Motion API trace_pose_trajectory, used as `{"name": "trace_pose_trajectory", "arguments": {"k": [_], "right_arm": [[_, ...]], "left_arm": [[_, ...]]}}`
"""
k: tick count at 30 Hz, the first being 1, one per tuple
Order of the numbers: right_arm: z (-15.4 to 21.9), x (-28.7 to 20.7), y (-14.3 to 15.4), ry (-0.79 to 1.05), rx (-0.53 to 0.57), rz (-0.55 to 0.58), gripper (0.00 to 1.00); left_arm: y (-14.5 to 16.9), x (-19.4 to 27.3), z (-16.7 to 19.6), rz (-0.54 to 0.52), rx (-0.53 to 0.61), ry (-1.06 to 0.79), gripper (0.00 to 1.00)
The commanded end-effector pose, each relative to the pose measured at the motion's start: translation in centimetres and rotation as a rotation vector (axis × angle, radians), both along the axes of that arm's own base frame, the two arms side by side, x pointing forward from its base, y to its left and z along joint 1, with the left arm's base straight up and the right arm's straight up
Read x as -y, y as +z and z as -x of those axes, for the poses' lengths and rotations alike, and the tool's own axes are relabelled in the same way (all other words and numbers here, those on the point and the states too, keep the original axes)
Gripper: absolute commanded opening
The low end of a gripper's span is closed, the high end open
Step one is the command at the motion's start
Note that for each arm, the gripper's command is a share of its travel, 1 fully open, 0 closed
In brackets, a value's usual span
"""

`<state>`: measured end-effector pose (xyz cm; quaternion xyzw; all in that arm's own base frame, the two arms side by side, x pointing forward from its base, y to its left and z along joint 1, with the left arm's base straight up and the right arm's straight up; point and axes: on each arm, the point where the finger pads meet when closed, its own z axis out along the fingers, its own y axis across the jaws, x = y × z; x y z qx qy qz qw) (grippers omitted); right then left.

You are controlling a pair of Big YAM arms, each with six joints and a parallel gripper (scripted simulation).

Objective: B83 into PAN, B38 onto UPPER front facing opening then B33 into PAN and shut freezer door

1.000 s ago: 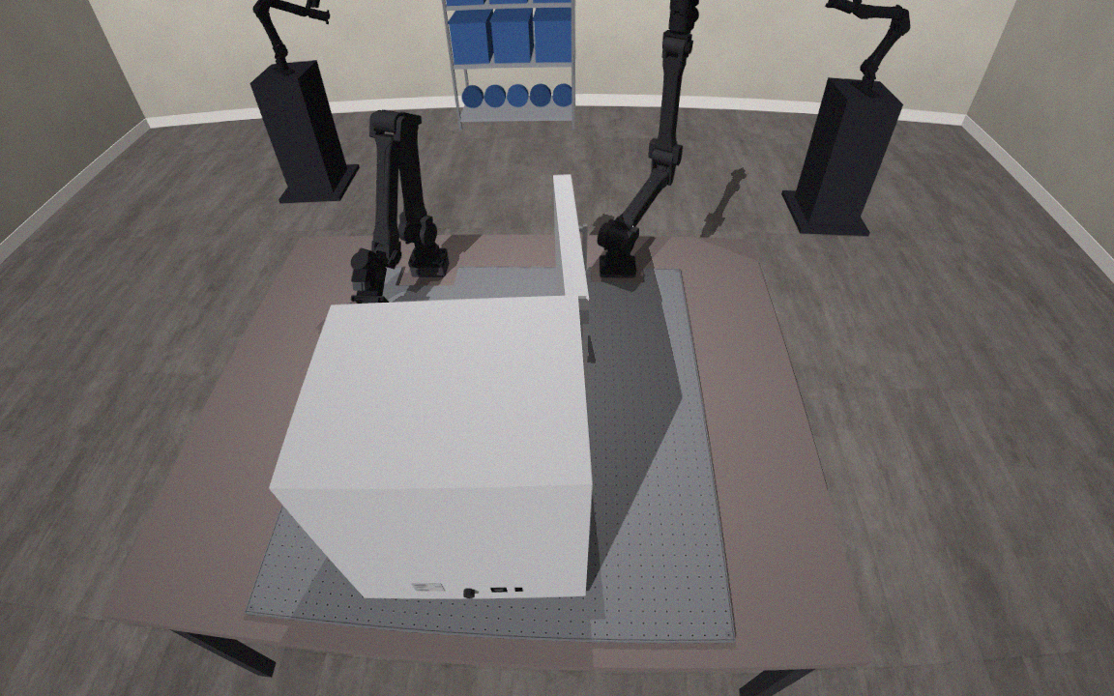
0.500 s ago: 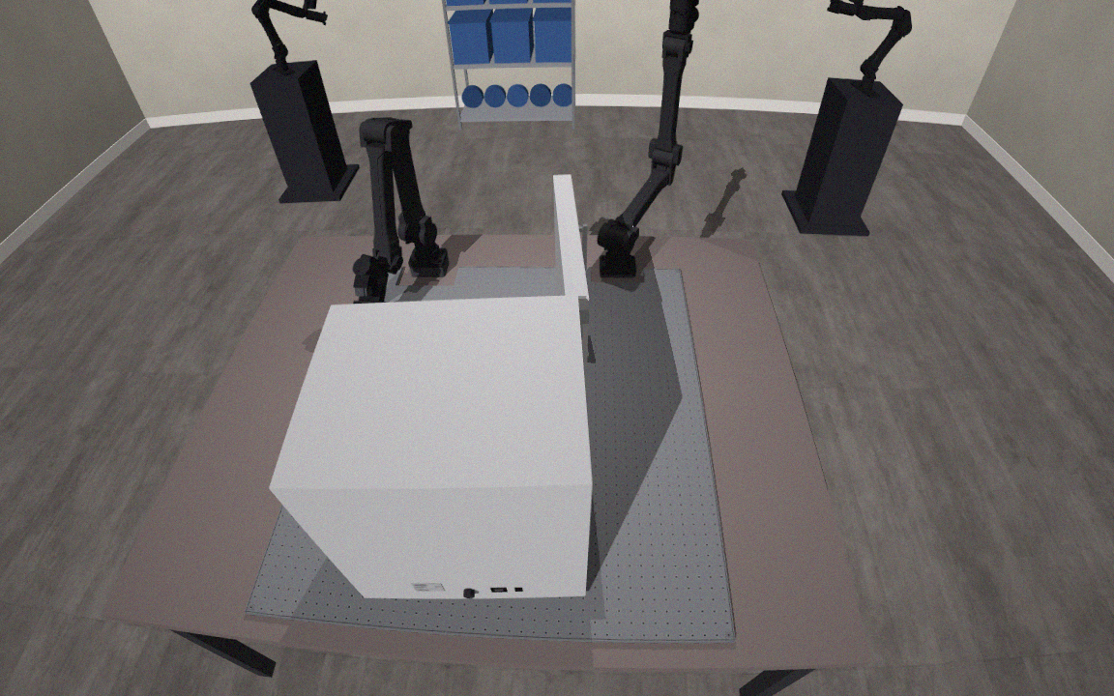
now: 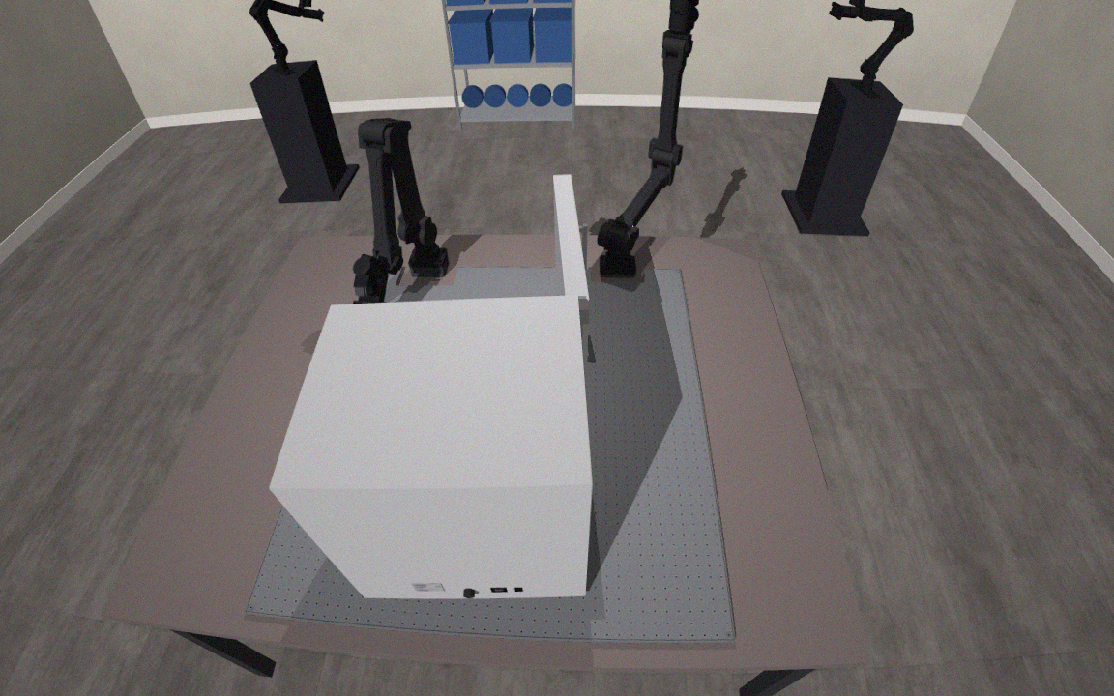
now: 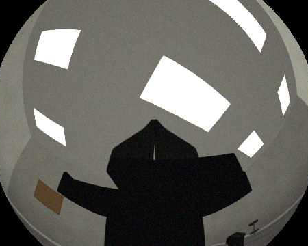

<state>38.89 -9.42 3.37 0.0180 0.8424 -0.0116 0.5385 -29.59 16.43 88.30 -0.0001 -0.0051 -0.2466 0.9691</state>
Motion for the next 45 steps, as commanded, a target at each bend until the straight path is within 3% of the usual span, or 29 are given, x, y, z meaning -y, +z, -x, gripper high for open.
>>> {"name": "trace_pose_trajectory", "arguments": {"k": [1, 42, 43, 45], "right_arm": [[0.0, 0.5, 0.1, -0.002, -0.002, 0.007, 0.77], [-0.2, 0.6, -2.3, -0.003, 0.011, 0.010, 0.77], [-0.4, 0.2, -2.0, 0.003, 0.013, 0.006, 1.00], [-0.4, 0.2, -2.0, 0.003, 0.013, 0.006, 1.00]], "left_arm": [[0.1, 0.6, -1.2, -0.016, -0.033, -0.012, 0.00], [0.1, 0.6, -1.2, -0.016, -0.033, -0.012, 0.00], [0.1, 0.6, -1.2, -0.016, -0.033, -0.012, 0.00], [0.1, 0.6, -1.2, -0.016, -0.033, -0.012, 0.00]]}}
